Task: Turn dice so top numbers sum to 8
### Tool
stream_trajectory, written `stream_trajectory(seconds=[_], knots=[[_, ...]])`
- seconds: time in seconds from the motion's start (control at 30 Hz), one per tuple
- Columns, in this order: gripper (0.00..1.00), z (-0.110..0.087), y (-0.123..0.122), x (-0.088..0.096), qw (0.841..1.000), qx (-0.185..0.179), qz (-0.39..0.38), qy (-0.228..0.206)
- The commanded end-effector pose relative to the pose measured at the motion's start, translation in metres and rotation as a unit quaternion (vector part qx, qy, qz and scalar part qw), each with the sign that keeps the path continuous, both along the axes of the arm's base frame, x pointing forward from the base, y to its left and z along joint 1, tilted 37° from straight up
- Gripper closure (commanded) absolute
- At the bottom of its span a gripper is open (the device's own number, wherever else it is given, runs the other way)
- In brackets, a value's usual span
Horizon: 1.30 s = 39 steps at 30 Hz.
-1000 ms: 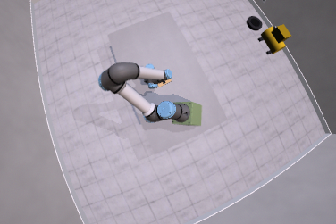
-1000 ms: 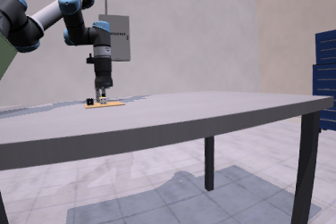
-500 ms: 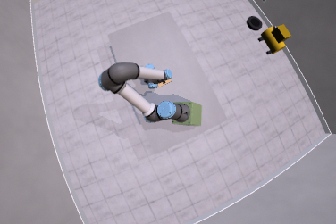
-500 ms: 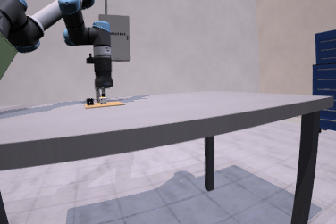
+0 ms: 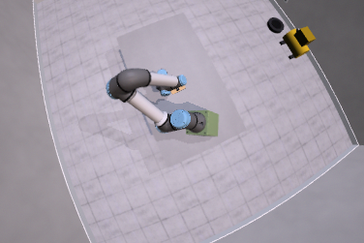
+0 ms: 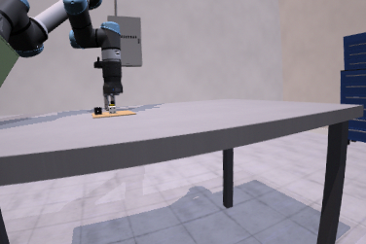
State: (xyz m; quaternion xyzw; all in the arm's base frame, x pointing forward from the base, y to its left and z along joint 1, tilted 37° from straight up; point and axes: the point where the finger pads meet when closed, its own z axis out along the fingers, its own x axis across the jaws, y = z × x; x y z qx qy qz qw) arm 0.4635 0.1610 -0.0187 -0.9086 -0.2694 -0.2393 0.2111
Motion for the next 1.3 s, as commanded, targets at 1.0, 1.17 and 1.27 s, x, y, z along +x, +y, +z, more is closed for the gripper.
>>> stream_trajectory(seconds=[1.0, 1.17, 1.27], knots=[[0.51, 0.072, -0.046, -0.029, 1.000, 0.000, 0.000, -0.001], [0.51, 0.076, -0.049, -0.030, 1.000, 0.000, 0.000, -0.001], [0.51, 0.076, -0.049, -0.030, 1.000, 0.000, 0.000, -0.001]])
